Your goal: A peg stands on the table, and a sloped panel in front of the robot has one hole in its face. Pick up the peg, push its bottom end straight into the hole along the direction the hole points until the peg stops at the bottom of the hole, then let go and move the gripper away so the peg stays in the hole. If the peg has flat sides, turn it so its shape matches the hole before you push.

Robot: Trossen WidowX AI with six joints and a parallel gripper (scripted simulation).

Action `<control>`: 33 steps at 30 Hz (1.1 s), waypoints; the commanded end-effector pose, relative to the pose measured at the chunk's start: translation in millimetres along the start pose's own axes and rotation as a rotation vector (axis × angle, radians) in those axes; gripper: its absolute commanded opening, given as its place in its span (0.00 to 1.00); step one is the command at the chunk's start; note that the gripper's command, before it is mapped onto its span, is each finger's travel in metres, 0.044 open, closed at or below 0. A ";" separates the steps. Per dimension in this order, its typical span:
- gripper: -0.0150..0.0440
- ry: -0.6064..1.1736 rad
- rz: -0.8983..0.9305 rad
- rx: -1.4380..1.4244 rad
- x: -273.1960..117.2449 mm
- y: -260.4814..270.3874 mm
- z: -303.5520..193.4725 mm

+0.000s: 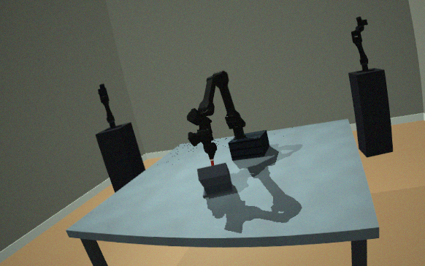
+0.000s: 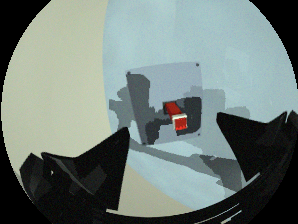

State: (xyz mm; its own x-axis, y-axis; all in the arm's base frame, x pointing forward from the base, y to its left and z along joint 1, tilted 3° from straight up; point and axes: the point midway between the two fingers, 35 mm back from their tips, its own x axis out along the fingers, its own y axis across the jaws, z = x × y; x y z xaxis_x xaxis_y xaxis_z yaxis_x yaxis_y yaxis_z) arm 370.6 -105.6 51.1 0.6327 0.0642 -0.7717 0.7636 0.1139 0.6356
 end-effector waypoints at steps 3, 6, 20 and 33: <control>1.00 0.002 0.004 -0.006 -9.5 1.2 0.0; 1.00 0.002 0.004 -0.006 -13.4 1.3 0.3; 1.00 0.001 0.001 -0.003 -32.0 0.7 1.5; 1.00 0.000 -0.001 -0.001 -47.8 -0.4 2.4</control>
State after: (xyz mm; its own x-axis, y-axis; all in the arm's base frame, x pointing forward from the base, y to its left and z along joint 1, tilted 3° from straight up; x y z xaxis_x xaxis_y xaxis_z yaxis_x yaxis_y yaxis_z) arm 343.1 -111.2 82.8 0.6274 0.0624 -0.7762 0.7689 0.1074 0.6302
